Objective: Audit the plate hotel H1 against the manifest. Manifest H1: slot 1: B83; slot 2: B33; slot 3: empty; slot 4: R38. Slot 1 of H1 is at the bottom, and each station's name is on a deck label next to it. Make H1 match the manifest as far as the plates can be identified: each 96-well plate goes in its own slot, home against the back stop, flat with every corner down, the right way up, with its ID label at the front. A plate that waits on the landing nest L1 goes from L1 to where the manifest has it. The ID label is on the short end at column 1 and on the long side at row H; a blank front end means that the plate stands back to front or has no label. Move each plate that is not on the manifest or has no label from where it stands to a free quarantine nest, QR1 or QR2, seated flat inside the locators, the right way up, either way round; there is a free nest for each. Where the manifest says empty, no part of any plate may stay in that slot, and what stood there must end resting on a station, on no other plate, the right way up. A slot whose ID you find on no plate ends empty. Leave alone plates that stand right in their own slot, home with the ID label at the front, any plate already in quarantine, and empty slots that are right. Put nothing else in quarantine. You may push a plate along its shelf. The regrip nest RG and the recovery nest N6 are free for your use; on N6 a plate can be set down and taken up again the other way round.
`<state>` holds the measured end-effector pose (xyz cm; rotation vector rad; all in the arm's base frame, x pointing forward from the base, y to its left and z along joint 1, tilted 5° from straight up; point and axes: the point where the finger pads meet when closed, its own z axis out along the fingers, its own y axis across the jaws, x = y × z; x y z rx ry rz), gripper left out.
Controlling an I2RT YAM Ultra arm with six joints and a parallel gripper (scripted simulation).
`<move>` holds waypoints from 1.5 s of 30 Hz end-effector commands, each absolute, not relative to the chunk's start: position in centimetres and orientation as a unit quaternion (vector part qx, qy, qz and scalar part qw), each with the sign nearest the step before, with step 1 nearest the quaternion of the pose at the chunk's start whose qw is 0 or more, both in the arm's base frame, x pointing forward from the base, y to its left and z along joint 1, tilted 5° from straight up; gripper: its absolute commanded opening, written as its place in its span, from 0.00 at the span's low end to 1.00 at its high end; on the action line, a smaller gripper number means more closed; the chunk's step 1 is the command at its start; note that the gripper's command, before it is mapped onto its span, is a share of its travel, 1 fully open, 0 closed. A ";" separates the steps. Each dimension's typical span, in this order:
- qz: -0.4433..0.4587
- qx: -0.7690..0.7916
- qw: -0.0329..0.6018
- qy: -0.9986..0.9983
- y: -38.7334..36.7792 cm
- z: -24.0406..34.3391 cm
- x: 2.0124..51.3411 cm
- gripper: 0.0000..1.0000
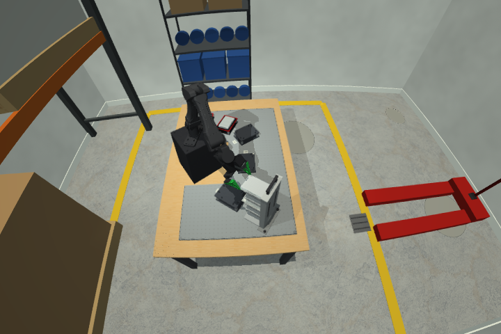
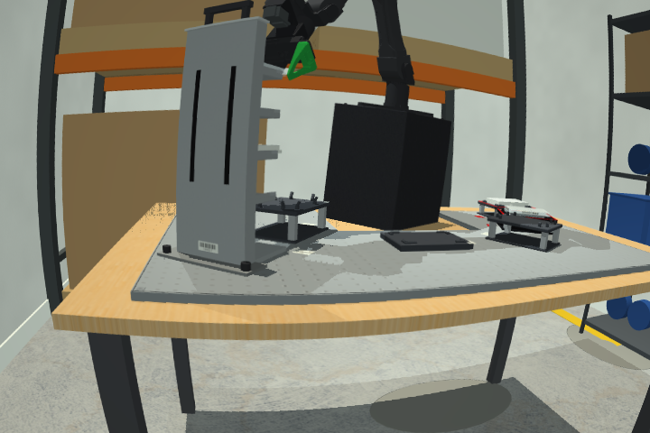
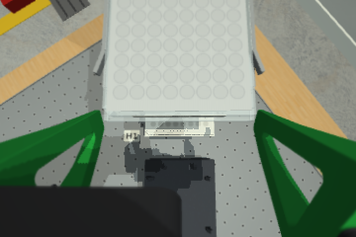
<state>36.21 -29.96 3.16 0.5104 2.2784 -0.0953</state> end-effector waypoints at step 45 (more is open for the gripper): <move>-0.050 0.193 0.415 0.887 -31.1 5.9 37.8 0.86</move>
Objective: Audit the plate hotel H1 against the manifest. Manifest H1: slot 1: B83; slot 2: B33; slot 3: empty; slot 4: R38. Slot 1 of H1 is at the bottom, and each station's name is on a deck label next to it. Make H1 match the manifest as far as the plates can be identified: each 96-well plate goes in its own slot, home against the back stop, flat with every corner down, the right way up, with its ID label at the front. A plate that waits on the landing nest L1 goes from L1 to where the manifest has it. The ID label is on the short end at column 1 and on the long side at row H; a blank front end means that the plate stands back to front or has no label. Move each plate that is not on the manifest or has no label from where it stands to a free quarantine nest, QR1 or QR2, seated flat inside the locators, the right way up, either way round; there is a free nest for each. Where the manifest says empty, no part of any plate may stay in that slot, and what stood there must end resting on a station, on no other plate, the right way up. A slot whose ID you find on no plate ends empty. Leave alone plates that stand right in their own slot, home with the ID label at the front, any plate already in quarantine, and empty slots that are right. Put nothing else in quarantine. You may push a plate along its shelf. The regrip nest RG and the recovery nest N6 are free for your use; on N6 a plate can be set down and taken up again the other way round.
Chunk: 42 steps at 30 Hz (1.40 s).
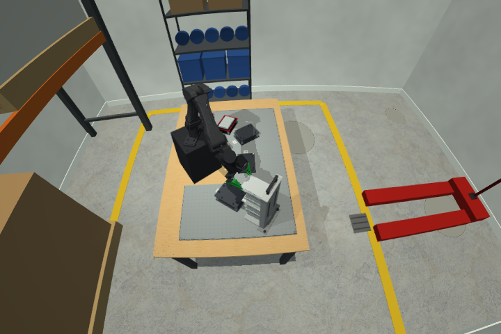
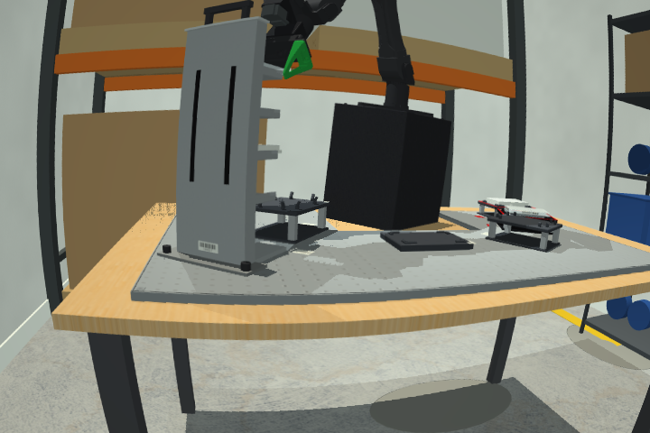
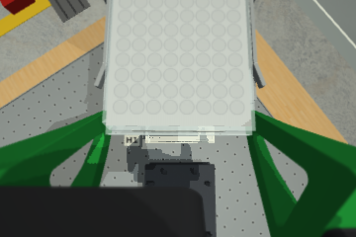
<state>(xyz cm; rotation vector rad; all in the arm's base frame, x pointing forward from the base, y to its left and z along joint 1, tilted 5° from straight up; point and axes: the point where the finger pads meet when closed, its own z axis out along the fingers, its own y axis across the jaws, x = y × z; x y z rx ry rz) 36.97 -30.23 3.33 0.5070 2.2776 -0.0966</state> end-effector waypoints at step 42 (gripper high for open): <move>-0.047 0.196 0.407 0.891 -29.9 4.6 34.9 0.86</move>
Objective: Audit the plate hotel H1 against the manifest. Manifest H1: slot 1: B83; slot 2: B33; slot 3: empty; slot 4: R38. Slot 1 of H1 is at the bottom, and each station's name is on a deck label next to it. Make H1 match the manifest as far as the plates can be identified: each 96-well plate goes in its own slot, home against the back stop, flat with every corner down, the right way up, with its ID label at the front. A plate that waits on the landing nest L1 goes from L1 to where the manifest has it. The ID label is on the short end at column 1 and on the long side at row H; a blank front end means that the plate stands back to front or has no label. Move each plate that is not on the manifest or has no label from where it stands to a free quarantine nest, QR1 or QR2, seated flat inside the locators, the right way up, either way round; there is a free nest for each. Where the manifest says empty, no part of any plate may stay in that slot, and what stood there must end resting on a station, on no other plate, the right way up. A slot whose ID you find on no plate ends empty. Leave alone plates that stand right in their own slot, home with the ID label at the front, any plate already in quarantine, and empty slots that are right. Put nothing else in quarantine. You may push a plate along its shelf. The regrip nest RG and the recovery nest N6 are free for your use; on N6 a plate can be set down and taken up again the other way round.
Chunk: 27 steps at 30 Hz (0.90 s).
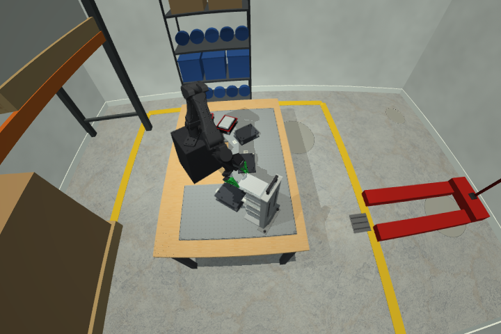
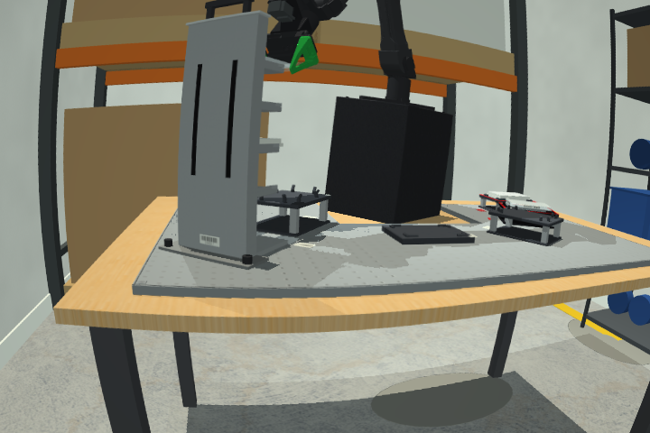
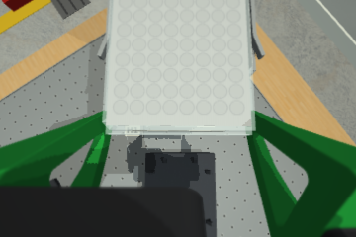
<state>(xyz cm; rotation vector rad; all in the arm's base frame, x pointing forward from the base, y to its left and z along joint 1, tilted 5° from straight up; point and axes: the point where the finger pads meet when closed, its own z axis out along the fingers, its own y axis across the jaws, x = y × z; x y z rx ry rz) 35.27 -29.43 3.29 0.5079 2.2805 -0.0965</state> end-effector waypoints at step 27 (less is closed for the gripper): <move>-0.047 0.196 0.406 0.891 -28.6 4.4 32.1 0.86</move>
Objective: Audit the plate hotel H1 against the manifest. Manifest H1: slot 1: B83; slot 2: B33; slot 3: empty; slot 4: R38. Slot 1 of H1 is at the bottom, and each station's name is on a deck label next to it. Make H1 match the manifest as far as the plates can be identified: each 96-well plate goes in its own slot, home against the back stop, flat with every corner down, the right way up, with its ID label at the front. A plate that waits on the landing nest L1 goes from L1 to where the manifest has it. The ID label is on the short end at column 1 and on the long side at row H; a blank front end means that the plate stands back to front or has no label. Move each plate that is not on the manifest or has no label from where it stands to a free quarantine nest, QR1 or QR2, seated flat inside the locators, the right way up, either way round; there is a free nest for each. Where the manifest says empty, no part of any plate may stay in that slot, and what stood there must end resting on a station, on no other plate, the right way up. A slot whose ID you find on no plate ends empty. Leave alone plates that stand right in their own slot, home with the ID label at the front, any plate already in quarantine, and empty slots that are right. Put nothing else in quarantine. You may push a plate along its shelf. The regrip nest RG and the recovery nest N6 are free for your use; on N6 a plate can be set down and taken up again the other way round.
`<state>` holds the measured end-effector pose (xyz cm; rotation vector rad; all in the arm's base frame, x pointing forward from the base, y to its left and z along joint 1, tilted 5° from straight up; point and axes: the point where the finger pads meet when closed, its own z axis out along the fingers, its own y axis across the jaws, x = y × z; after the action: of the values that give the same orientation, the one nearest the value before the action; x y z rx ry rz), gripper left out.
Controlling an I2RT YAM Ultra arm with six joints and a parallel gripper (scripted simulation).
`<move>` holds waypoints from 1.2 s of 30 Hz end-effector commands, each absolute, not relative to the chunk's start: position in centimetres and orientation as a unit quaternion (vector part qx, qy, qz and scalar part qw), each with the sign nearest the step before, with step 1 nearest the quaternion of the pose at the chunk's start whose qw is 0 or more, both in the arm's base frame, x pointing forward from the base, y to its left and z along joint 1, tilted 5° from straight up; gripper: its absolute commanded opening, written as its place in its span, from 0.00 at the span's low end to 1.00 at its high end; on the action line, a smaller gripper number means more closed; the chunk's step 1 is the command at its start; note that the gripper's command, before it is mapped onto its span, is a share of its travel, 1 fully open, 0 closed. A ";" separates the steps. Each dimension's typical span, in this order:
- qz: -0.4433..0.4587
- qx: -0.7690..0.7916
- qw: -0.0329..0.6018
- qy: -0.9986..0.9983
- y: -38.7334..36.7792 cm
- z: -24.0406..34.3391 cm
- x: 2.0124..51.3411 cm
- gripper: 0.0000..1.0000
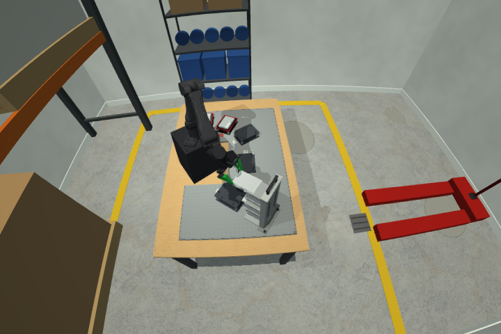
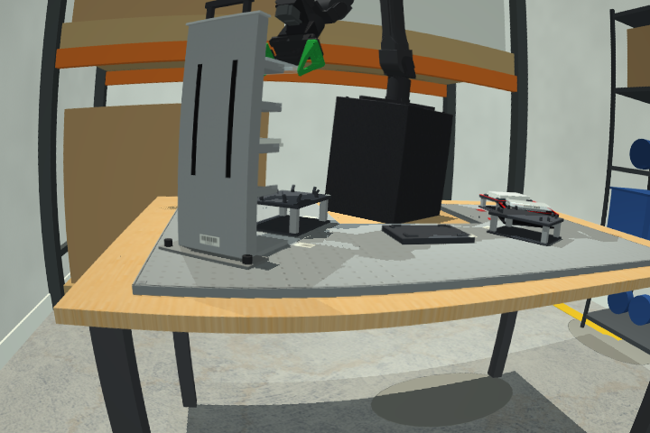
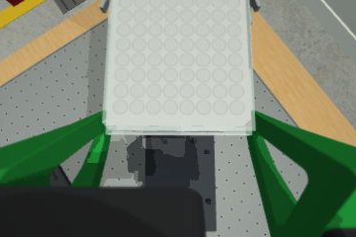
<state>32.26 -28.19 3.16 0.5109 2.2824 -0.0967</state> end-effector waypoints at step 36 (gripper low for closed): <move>-0.050 0.195 0.408 0.890 -27.2 4.6 28.4 0.86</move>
<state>28.50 -26.64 3.09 0.5119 2.2816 -0.0969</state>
